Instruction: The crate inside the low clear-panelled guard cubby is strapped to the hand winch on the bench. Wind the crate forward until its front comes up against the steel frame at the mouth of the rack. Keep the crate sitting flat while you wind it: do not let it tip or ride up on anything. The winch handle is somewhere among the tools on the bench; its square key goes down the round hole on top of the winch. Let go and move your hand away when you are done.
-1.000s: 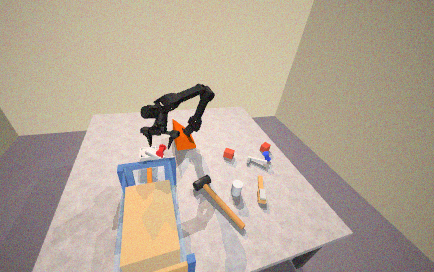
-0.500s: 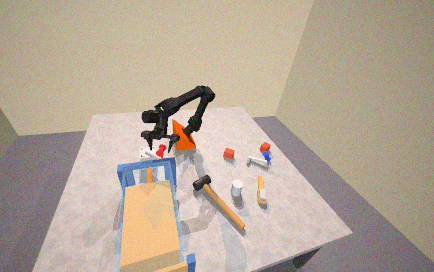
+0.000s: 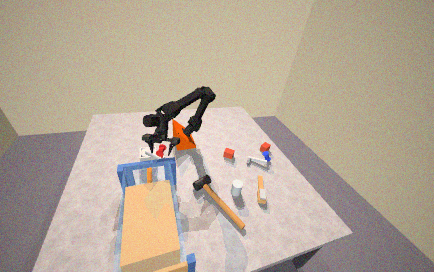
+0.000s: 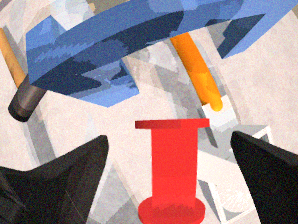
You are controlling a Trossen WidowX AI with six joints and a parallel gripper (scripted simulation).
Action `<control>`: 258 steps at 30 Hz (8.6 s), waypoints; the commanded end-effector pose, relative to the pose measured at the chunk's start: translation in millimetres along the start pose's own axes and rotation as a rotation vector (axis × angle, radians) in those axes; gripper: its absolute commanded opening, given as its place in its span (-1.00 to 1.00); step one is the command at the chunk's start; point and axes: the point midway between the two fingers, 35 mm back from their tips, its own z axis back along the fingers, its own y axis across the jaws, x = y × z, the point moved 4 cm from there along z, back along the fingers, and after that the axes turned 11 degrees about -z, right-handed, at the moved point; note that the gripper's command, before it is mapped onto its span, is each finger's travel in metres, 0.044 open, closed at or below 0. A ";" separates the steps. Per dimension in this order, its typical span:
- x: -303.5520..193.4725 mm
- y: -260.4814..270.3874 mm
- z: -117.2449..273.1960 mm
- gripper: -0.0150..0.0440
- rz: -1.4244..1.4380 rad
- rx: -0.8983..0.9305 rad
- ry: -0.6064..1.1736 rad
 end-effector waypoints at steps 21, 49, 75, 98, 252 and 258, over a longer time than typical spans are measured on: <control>0.5 -0.1 0.6 -0.49 0.000 0.000 -0.001; -19.4 2.8 5.1 -0.49 -0.003 0.003 -0.002; -54.9 -3.7 21.6 -0.49 -0.005 0.002 0.000; -82.3 -22.0 35.7 -0.49 -0.006 0.000 0.001; -9.1 -197.0 21.4 -0.49 -0.001 -0.011 -0.005; -0.7 -195.6 17.6 -0.49 -0.001 -0.011 -0.006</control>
